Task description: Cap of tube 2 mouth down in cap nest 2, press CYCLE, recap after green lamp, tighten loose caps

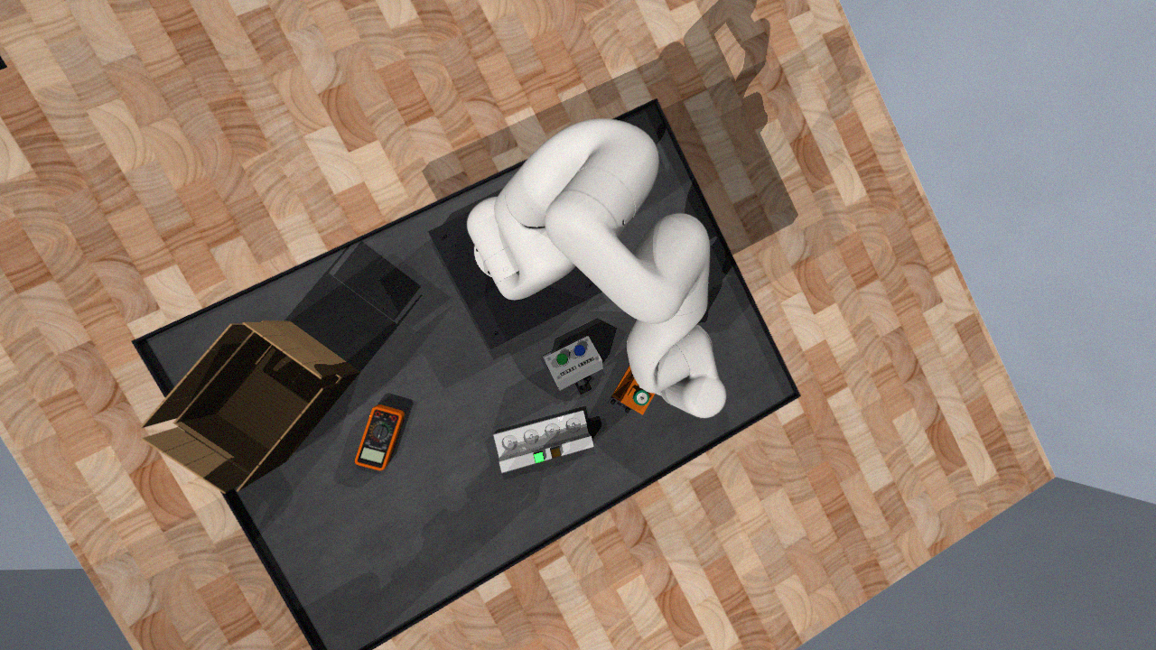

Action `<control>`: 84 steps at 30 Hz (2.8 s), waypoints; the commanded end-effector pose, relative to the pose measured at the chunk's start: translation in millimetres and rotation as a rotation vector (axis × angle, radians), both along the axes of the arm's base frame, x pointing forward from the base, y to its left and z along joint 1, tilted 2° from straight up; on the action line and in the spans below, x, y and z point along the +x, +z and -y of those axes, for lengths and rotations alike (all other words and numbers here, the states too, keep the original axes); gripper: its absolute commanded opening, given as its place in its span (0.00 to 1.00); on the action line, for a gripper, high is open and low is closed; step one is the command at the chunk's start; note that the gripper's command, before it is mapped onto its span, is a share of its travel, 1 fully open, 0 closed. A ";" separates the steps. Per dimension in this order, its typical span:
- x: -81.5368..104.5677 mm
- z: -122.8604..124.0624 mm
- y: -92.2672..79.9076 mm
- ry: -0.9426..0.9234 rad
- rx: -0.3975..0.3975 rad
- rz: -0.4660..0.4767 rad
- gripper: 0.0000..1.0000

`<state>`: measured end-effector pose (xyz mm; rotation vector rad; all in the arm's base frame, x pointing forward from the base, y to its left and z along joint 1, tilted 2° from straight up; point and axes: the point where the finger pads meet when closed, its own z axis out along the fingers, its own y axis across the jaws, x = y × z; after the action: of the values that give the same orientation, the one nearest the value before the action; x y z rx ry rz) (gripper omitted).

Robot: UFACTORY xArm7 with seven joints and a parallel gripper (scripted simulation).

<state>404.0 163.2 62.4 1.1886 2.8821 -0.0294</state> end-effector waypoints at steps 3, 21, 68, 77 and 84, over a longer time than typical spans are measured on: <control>1.3 -0.5 0.8 0.000 0.001 0.003 0.00; 1.4 -0.5 0.7 -0.160 0.004 0.008 0.00; 0.9 -1.2 30.8 -0.488 0.009 0.016 0.46; 0.6 -1.6 46.3 -0.488 0.009 0.016 0.46; 18.8 28.7 47.5 -0.156 0.003 0.008 0.46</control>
<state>413.6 146.7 108.5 1.6029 2.6539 -0.0317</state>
